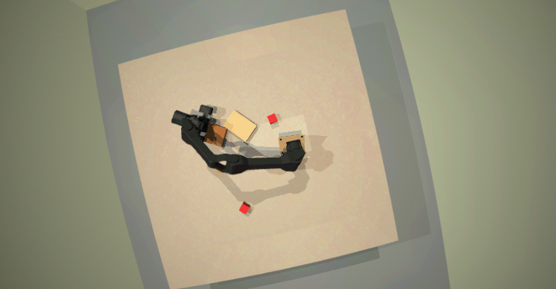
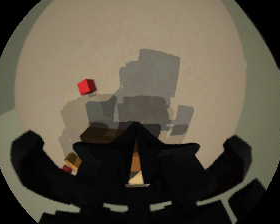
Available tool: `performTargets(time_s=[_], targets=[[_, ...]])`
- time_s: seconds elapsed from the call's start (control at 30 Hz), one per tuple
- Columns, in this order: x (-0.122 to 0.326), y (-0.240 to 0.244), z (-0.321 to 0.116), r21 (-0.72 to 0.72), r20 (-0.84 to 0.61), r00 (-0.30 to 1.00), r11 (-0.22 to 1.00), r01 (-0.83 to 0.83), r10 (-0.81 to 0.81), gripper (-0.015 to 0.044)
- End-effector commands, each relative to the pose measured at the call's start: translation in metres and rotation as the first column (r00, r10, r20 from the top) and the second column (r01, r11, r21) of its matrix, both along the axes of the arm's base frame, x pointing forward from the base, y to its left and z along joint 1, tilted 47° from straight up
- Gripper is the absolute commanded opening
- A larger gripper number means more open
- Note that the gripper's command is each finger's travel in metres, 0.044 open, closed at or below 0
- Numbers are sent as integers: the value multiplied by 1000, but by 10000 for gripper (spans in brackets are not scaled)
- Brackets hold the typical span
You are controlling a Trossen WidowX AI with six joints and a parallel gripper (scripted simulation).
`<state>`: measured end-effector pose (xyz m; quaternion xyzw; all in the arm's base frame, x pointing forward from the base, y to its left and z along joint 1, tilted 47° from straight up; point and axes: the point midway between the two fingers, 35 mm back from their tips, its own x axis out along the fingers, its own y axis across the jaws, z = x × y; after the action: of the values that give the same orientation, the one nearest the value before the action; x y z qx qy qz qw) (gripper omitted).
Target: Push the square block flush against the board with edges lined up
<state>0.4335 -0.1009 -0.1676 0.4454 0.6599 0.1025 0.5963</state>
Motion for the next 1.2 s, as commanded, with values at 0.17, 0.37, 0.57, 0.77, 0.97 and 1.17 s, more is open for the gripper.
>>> performTargets(time_s=[0.17,0.37,0.57,0.77,0.97,1.17], targets=[[-7,3,3,4,-1,1000,1000,6,-6,0],[-12,6,4,4,-2,1000,1000,6,-6,0],[-16,8,6,4,-2,1000,1000,6,-6,0],[-21,11,8,4,-2,1000,1000,6,-6,0],[-27,13,10,5,-3,1000,1000,6,-6,0],[-32,16,11,5,-3,1000,1000,6,-6,0]])
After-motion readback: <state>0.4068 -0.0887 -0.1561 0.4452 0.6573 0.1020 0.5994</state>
